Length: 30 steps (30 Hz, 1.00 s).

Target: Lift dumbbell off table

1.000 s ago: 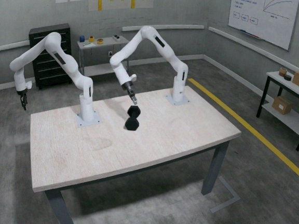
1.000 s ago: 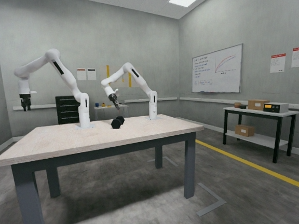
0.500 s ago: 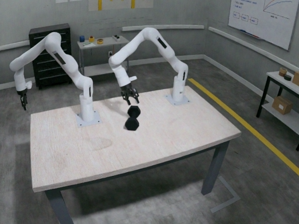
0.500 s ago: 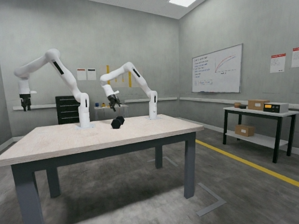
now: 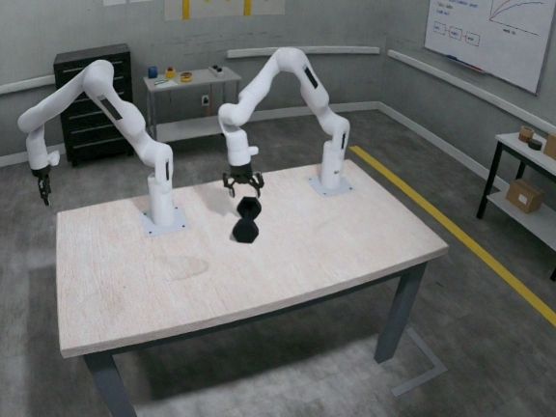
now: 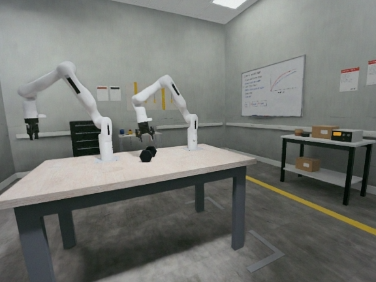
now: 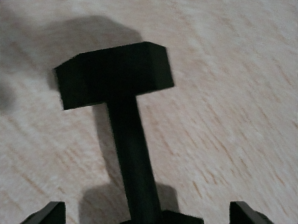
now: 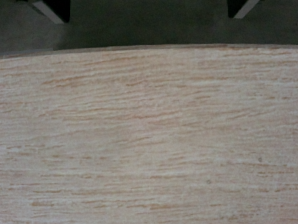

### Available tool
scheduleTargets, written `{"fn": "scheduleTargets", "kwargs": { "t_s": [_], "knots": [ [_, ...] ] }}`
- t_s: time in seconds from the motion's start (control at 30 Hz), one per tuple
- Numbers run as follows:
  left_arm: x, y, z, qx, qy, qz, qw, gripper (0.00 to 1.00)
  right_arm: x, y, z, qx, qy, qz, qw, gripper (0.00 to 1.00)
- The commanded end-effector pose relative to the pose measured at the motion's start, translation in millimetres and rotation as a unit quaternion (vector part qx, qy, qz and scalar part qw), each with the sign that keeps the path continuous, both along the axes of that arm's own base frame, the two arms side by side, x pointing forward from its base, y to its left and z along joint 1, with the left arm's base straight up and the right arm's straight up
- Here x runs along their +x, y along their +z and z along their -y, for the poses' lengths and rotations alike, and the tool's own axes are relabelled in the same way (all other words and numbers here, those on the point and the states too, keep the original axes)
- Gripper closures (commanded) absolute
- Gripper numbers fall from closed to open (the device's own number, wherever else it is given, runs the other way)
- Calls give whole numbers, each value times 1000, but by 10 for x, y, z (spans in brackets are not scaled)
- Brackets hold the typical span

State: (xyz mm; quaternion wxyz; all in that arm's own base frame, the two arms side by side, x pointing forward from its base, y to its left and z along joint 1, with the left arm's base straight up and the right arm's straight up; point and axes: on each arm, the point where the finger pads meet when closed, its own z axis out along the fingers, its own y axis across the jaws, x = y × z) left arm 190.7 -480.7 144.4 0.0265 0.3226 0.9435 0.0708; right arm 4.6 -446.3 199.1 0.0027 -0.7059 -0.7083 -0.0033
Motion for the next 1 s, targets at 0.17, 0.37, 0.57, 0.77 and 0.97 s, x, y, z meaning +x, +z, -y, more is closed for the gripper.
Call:
{"fn": "scheduleTargets", "kwargs": {
  "t_s": [0.17, 0.37, 0.57, 0.77, 0.97],
  "knots": [
    [11, -45, -81, -53, 81, -30, 995, 2, 0, 10, 37, -4, 3, 0, 1000, 2],
    [-7, -64, -87, -62, 95, -36, 993, 2, 0, 10, 37, -4, 3, 0, 1000, 2],
    [-15, -72, -90, -66, 101, -39, 992, 2, 0, 10, 37, -4, 3, 0, 1000, 2],
    [-15, -72, -90, -66, 101, -39, 992, 2, 0, 10, 37, -4, 3, 0, 1000, 2],
    [-18, -156, -97, -63, 101, -40, 992, 2, 0, 10, 37, -4, 3, 0, 1000, 2]
  ]
}}
